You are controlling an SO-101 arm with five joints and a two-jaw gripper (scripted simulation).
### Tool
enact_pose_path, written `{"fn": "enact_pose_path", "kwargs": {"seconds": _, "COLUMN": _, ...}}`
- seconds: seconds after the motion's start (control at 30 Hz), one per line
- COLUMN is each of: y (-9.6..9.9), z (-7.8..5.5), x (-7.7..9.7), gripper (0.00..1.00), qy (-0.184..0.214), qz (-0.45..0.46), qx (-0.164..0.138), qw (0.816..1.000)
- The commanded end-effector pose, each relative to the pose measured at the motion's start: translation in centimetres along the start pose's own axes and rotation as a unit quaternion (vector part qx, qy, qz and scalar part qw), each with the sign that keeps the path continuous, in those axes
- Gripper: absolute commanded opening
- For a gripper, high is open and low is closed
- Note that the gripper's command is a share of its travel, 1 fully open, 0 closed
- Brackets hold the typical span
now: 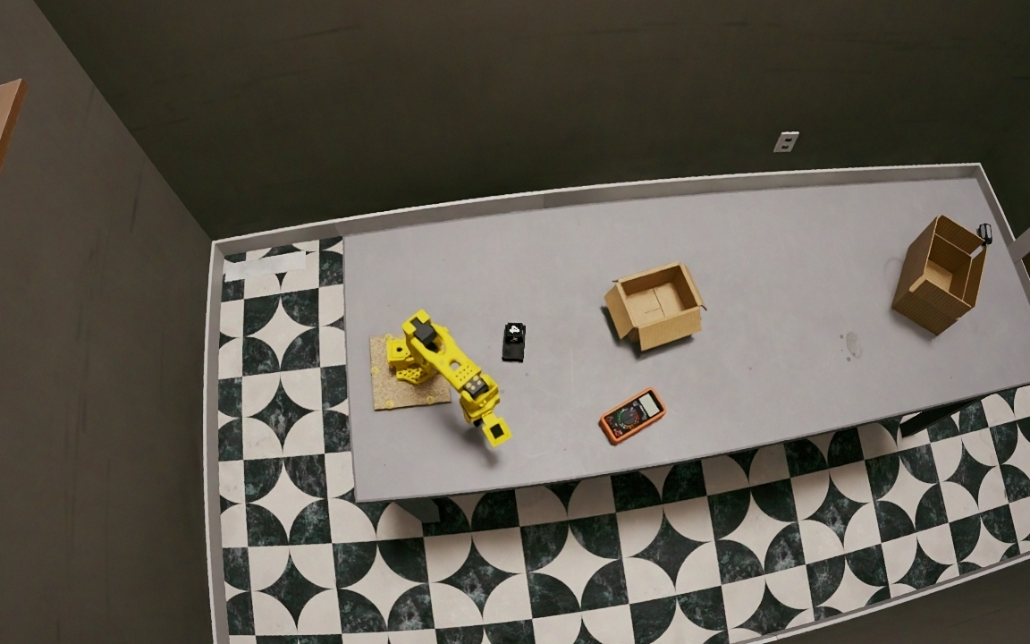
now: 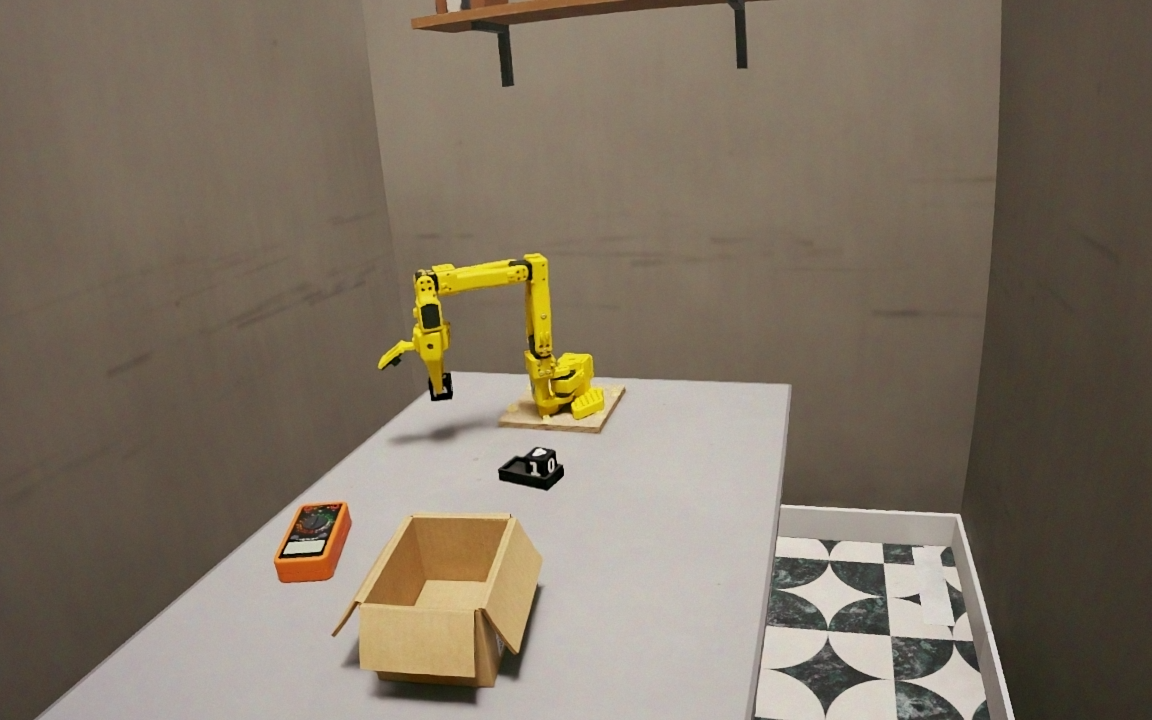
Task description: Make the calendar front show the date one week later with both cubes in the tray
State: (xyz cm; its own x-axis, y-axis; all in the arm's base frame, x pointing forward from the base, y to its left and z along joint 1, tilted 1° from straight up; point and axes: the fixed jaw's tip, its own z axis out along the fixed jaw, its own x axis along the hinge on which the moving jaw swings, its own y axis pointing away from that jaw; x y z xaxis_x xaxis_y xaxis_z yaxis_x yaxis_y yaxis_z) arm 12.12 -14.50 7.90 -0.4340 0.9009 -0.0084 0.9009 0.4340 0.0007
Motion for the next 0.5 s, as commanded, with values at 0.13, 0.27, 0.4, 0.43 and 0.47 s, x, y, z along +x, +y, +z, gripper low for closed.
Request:
{"fn": "enact_pose_path", "kwargs": {"seconds": 0.13, "y": -0.16, "z": -0.05, "x": -0.06, "gripper": 0.0, "qy": -0.004, "qz": 0.016, "qx": -0.001, "qw": 1.0}}
{"fn": "enact_pose_path", "kwargs": {"seconds": 0.27, "y": -0.16, "z": -0.05, "x": -0.06, "gripper": 0.0, "qy": -0.004, "qz": 0.016, "qx": -0.001, "qw": 1.0}}
{"fn": "enact_pose_path", "kwargs": {"seconds": 0.4, "y": -0.16, "z": 0.11, "x": -0.08, "gripper": 0.0, "qy": -0.004, "qz": 0.016, "qx": -0.001, "qw": 1.0}}
{"fn": "enact_pose_path", "kwargs": {"seconds": 0.43, "y": -0.15, "z": 0.19, "x": -0.09, "gripper": 0.0, "qy": -0.004, "qz": 0.016, "qx": -0.001, "qw": 1.0}}
{"fn": "enact_pose_path", "kwargs": {"seconds": 0.47, "y": -0.15, "z": 0.29, "x": -0.1, "gripper": 0.0, "qy": -0.004, "qz": 0.016, "qx": -0.001, "qw": 1.0}}
